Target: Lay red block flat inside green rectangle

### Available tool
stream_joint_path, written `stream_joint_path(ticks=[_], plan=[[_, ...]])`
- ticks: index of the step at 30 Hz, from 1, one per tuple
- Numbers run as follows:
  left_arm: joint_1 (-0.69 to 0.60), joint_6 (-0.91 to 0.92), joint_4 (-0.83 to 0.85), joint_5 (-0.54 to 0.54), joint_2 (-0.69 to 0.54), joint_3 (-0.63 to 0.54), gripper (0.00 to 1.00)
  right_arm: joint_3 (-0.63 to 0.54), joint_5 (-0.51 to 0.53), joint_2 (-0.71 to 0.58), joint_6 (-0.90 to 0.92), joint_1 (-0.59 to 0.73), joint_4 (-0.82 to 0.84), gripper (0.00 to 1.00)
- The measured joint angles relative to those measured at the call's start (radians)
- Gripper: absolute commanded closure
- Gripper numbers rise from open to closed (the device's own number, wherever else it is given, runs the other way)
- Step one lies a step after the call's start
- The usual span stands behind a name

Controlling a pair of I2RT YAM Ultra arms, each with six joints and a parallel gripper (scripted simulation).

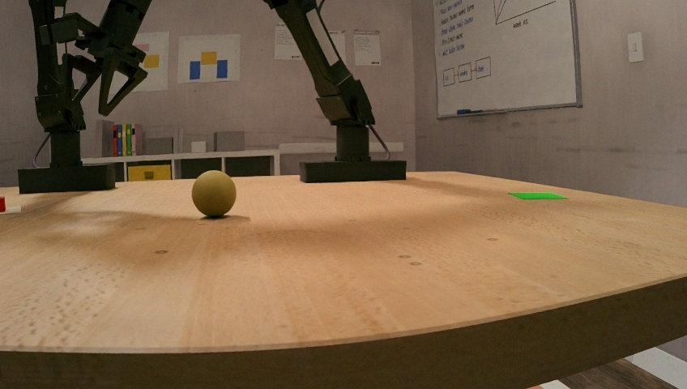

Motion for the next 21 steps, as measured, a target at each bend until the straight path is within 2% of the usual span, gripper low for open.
stream_joint_path(ticks=[21], plan=[[0.0, -0.002, 0.004, 0.0, 0.0, 0.0, 0.0, 0.0, 0.0, 0.0, -0.011, 0.0, 0.0, 0.0]])
